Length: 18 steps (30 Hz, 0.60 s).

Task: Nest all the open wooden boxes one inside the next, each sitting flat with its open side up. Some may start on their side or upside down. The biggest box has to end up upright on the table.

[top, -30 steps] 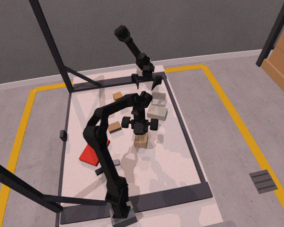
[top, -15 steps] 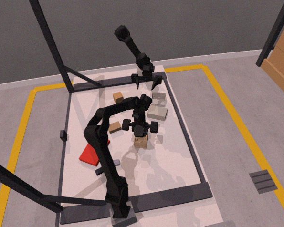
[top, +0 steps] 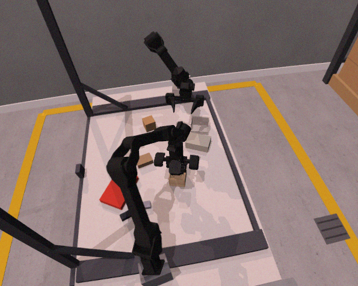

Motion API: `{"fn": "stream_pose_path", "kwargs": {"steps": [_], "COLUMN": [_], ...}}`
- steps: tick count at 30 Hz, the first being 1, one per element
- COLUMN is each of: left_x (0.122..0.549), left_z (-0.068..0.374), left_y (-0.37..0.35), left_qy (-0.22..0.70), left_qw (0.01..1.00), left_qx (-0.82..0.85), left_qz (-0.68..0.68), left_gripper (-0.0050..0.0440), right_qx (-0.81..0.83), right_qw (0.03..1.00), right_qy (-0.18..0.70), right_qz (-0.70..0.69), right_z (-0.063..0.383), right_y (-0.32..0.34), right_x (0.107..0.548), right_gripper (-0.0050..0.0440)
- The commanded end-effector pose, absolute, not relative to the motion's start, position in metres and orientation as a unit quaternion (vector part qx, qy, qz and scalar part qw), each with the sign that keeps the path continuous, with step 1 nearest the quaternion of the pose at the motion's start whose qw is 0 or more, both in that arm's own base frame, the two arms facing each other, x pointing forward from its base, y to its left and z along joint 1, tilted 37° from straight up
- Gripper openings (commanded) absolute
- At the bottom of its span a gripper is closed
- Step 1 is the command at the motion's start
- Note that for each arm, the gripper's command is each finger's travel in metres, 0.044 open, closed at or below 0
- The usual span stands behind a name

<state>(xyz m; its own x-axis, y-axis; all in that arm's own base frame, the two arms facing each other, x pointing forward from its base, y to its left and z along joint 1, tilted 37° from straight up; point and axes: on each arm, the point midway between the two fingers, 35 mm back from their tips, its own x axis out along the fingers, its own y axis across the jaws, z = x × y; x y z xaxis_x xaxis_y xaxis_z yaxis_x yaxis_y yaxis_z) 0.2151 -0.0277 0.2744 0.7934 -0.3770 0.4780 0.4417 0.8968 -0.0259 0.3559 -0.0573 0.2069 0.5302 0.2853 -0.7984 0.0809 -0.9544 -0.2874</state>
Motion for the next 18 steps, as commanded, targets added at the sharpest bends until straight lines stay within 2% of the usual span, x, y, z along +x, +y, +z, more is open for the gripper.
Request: {"fn": "stream_pose_path", "kwargs": {"steps": [1,18], "left_x": [0.2152,0.2152], "left_z": [0.273,0.273], "left_y": [-0.0276,-0.0276], "left_qy": [-0.235,-0.235], "left_qw": [0.945,0.945], "left_qx": [-0.071,-0.071], "left_qz": [-0.217,-0.217], "left_gripper": [0.04,0.04], "right_qx": [-0.87,-0.871], "right_qw": [0.106,0.105], "right_qy": [-0.103,-0.103], "right_qz": [0.47,0.468], "right_z": [0.2075,0.2017], "right_y": [-0.0575,-0.055], "right_x": [0.3559,0.36], "right_gripper": [0.0132,0.0132]}}
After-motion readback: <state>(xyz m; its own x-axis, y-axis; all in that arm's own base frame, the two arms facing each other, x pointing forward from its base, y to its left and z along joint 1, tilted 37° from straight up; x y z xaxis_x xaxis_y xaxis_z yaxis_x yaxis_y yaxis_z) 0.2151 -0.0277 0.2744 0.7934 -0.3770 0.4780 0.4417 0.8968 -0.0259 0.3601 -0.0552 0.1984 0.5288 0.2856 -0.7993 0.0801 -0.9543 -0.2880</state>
